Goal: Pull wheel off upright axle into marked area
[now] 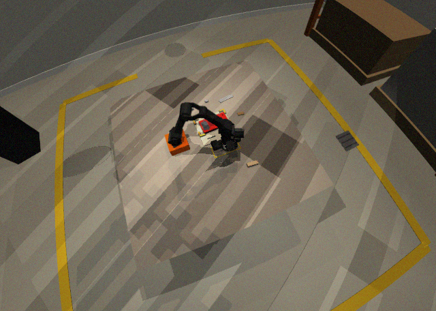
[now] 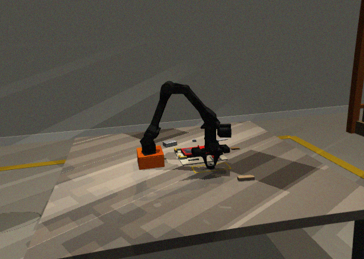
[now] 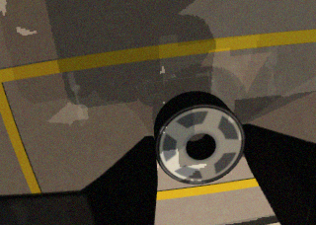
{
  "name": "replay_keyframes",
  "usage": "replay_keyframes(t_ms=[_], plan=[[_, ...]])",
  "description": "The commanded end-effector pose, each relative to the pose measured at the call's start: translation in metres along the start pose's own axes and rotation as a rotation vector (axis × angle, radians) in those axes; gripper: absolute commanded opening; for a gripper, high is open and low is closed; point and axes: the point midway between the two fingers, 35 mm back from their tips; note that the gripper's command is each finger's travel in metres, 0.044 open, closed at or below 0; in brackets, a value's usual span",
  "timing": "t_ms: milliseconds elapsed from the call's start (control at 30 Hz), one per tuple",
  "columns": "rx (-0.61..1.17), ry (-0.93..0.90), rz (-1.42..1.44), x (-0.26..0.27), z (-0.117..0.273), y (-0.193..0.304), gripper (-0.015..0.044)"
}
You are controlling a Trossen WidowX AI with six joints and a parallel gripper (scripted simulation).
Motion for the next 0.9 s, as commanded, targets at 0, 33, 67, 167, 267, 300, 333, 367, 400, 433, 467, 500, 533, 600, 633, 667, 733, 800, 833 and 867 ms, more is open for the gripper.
replay_keyframes(t_ms=[0, 33, 67, 167, 267, 300, 333, 367, 400, 433, 467, 500, 533, 600, 633, 667, 733, 800, 833, 867], plan=[[0.0, 0.0, 0.0, 0.0, 0.0, 0.0, 0.0026], [0.0, 0.0, 0.0, 0.0, 0.0, 0.0, 0.0053], [0.0, 0.0, 0.0, 0.0, 0.0, 0.0, 0.0079], [0.0, 0.0, 0.0, 0.0, 0.0, 0.0, 0.0157], [0.0, 0.0, 0.0, 0.0, 0.0, 0.0, 0.0236], [0.0, 0.0, 0.0, 0.0, 0.0, 0.0, 0.0263], [0.0, 0.0, 0.0, 0.0, 0.002, 0.0, 0.0289], [0.0, -0.001, 0.0, 0.001, 0.007, 0.0, 0.03], [-0.001, -0.002, 0.0, 0.001, 0.016, 0.0, 0.03], [-0.002, -0.004, 0.001, 0.002, 0.025, 0.0, 0.03], [-0.002, -0.005, 0.001, 0.002, 0.036, 0.0, 0.03], [-0.003, -0.007, 0.001, 0.001, 0.049, 0.0, 0.03], [-0.003, -0.008, 0.002, 0.0, 0.057, 0.0, 0.03], [-0.003, -0.008, 0.002, 0.0, 0.06, 0.0, 0.03], [-0.003, -0.008, 0.002, 0.0, 0.06, 0.0, 0.03], [-0.003, -0.008, 0.002, 0.0, 0.06, 0.0, 0.03], [-0.002, -0.014, 0.003, -0.004, 0.059, 0.001, 0.0352], [-0.002, -0.011, 0.003, -0.021, 0.072, 0.004, 0.0405], [-0.002, -0.009, 0.003, -0.031, 0.078, 0.006, 0.0431], [-0.002, -0.008, 0.003, -0.041, 0.084, 0.008, 0.044]])
Point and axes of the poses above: the point midway between the two fingers, 35 mm back from their tips, its own z axis back along the fingers, its own x axis across the jaws, y = z × x, and after that the axes turned 13 degrees about -z, right-handed
